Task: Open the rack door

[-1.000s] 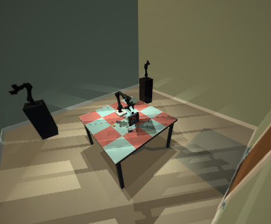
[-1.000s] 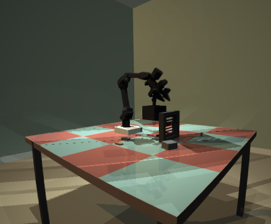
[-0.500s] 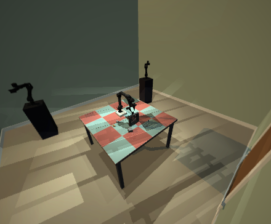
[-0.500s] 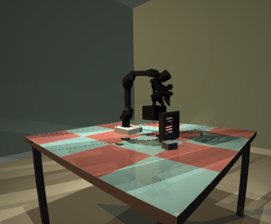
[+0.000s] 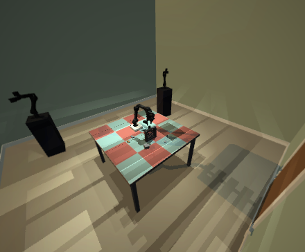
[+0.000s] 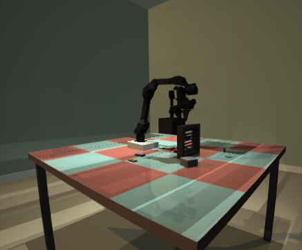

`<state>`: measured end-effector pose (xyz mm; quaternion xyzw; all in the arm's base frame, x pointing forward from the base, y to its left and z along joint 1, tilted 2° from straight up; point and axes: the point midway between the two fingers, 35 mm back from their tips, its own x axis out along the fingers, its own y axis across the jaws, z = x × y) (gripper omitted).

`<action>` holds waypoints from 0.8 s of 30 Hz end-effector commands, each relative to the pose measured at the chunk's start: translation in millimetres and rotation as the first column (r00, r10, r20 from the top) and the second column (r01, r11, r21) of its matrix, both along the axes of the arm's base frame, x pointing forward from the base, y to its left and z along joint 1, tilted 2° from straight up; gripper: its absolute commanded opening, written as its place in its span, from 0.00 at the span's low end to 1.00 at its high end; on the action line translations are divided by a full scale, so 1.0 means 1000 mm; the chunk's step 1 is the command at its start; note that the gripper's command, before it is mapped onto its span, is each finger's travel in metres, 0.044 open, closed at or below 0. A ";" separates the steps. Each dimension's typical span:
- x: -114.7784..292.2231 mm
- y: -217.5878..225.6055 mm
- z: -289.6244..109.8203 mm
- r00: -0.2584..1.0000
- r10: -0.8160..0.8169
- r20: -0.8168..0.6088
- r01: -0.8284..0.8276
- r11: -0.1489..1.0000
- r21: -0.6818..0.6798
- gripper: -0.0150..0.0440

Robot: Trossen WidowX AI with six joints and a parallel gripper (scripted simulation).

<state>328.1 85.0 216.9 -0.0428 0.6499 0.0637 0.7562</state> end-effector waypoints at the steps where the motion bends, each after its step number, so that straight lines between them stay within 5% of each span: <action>1: -0.006 0.004 0.001 0.997 0.002 -0.071 -0.003 1.000 -0.018 0.75; 24: -0.001 0.005 -0.029 0.998 0.002 -0.070 -0.003 1.000 -0.018 0.75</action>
